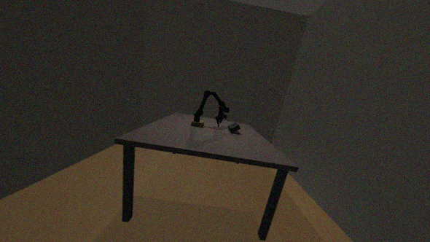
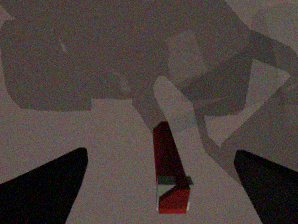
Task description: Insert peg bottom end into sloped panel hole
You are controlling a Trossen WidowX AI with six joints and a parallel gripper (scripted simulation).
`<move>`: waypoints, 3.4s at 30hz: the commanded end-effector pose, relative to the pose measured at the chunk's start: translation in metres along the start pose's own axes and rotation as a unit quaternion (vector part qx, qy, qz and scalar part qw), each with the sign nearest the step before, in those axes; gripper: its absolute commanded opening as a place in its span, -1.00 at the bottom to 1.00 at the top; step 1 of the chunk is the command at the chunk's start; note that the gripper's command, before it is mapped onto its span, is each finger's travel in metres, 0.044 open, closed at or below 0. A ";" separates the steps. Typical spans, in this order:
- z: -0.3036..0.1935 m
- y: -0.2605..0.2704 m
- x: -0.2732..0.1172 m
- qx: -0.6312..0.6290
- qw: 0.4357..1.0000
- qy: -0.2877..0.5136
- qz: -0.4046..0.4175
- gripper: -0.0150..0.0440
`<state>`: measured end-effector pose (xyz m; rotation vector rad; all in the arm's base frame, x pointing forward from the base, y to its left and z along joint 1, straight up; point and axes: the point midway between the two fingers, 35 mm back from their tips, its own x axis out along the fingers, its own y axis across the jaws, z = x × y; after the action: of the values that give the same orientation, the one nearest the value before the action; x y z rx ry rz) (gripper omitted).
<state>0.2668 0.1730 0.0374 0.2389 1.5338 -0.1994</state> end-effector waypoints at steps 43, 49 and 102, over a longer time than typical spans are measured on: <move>0.000 0.000 -0.044 0.002 1.000 0.004 -0.002 -0.49; -0.001 -0.003 -0.069 0.002 1.000 0.005 -0.003 -0.49; 0.035 -0.018 -0.082 0.303 0.951 -0.014 0.062 -0.49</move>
<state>0.2920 0.1458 0.1191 0.7759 1.3973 -0.5535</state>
